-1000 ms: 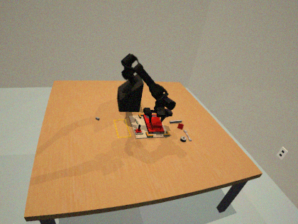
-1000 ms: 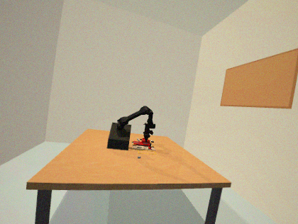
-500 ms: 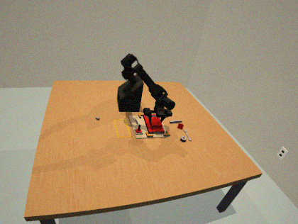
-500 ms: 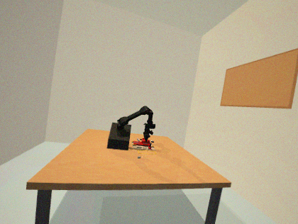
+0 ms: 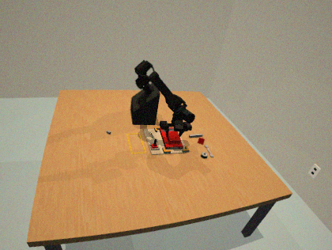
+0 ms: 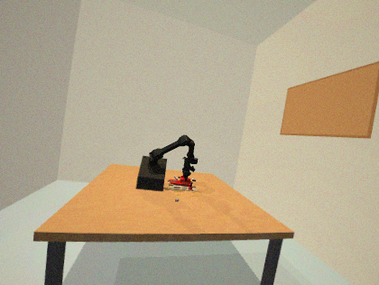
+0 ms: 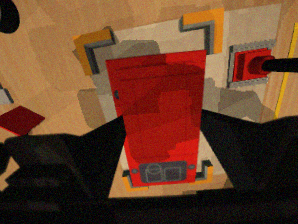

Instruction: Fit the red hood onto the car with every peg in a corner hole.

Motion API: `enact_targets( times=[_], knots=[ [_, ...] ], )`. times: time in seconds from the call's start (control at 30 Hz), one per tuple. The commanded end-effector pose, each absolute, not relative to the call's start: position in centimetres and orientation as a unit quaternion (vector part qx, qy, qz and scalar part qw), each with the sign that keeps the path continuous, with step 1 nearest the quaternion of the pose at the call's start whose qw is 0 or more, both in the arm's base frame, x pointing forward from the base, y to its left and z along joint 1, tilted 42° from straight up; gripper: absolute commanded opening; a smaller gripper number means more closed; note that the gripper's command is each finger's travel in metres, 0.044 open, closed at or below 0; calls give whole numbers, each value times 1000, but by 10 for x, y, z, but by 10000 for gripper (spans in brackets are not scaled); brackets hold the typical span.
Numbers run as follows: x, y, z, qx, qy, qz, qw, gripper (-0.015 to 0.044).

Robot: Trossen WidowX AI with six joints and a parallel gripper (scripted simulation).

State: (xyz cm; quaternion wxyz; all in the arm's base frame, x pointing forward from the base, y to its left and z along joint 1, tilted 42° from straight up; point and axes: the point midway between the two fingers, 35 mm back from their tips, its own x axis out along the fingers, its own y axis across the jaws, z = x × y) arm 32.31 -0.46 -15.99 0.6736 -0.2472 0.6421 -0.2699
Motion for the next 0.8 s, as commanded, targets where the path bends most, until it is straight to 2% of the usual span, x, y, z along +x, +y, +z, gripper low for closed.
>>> enact_targets(
  times=[0.0, 0.77],
  knots=[
    [323, -3, -158, -248, 642, -269, 673, 0],
    [323, -2, -156, -247, 643, -268, 674, 0]
  ],
)
